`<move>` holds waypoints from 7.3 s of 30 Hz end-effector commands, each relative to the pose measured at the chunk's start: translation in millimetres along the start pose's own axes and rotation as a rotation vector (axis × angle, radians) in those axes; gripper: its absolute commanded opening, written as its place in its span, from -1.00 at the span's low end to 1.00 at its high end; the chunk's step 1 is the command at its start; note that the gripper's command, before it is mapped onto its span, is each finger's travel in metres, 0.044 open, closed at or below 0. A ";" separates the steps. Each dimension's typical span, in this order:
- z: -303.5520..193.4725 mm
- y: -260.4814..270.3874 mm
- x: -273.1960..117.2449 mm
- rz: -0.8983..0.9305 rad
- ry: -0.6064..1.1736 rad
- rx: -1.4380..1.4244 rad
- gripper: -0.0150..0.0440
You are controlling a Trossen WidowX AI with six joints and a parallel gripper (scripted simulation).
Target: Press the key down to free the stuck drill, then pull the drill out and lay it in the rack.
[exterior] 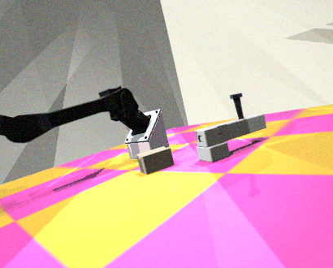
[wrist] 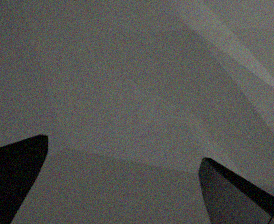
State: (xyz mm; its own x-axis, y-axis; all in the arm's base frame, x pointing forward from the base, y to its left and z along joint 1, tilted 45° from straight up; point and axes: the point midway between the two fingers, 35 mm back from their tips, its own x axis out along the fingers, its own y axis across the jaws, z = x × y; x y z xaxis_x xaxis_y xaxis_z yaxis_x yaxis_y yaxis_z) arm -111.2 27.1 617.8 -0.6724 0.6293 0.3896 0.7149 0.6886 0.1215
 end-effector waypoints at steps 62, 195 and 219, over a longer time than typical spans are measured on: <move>378.3 397.4 -261.6 2.172 1.946 1.803 -0.49; 494.7 222.9 -511.5 1.443 3.429 -0.851 -0.49; 427.8 210.1 -495.3 2.666 2.895 -0.254 1.00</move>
State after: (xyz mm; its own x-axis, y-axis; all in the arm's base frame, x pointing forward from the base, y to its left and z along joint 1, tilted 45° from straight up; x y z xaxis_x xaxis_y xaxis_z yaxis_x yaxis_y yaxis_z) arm 302.3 59.1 46.1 -0.0326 -0.6724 -0.7394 0.1159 0.7323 -0.6710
